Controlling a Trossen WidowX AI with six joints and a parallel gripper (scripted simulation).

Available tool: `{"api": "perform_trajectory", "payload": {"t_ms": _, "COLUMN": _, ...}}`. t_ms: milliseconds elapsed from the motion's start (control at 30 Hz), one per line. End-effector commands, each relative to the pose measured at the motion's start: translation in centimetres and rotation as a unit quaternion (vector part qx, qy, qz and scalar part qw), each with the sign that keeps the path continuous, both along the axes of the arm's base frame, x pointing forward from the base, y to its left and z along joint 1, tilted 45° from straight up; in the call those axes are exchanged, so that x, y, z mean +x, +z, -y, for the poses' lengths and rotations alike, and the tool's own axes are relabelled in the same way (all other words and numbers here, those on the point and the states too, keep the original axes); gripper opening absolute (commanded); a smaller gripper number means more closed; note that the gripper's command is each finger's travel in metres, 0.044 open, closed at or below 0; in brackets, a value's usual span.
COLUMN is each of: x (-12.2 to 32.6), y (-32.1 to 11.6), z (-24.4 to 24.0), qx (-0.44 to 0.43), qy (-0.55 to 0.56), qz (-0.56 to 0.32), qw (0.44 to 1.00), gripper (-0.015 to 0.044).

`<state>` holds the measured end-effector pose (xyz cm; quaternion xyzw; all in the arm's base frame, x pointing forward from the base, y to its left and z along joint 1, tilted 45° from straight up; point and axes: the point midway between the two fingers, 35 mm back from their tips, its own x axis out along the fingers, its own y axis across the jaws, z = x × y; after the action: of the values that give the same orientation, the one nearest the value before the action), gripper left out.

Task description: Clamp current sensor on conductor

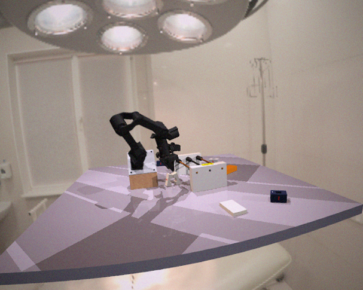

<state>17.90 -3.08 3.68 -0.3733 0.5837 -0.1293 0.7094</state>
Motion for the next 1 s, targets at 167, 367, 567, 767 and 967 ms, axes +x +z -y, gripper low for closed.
{"api": "perform_trajectory", "payload": {"t_ms": 167, "x": -0.9, "y": 2.3, "z": -1.5, "qx": 0.000, "qy": -0.007, "qz": 0.013, "qw": 1.000, "gripper": 0.0316}}
{"api": "perform_trajectory", "payload": {"t_ms": 367, "x": -0.4, "y": 2.4, "z": -1.8, "qx": 0.050, "qy": -0.199, "qz": 0.132, "qw": 0.970, "gripper": 0.0320}}
{"api": "perform_trajectory", "payload": {"t_ms": 567, "x": 0.3, "y": 2.2, "z": -2.1, "qx": 0.084, "qy": -0.402, "qz": 0.271, "qw": 0.871, "gripper": 0.0320}}
{"api": "perform_trajectory", "payload": {"t_ms": 767, "x": 0.9, "y": 2.0, "z": -2.4, "qx": 0.091, "qy": -0.533, "qz": 0.370, "qw": 0.756, "gripper": 0.0320}}
{"api": "perform_trajectory", "payload": {"t_ms": 967, "x": 1.1, "y": 1.9, "z": -2.5, "qx": 0.095, "qy": -0.579, "qz": 0.414, "qw": 0.696, "gripper": 0.0320}}
